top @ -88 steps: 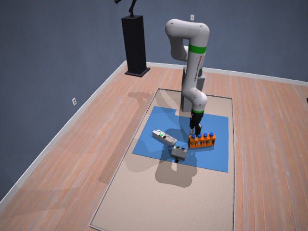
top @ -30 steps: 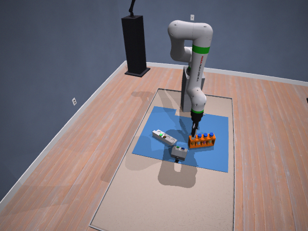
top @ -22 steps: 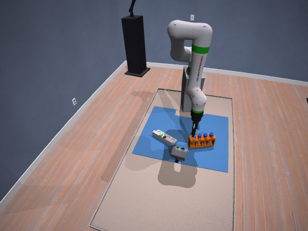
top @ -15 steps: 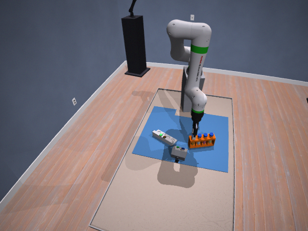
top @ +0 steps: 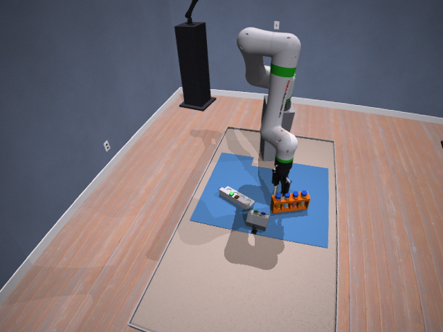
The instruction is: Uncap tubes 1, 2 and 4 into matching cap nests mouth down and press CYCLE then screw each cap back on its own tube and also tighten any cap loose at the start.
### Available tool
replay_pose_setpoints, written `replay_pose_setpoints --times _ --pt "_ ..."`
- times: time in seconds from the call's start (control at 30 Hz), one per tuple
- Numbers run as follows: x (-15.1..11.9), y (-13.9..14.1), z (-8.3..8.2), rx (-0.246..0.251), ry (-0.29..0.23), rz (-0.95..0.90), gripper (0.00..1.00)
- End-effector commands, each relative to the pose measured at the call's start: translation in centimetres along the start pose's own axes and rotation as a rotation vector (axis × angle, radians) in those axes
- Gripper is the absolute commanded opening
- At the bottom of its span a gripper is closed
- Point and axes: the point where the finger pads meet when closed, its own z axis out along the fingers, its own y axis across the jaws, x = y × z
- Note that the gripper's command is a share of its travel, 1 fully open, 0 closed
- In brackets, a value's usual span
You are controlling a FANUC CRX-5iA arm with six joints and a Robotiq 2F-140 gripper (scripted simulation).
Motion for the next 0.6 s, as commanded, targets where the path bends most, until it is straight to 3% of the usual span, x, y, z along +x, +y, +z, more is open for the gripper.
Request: replay_pose_setpoints --times 0.0,0.07,0.1,0.57 --pt "0.01 -0.04 -0.01 0.005 -0.004 -0.012 0.35" --pt "0.02 -0.03 0.00 0.005 -0.004 -0.012 0.35" --pt "0.02 -0.03 0.00 0.005 -0.004 -0.012 0.00" --pt "0.02 -0.03 0.00 0.005 -0.004 -0.012 0.00"
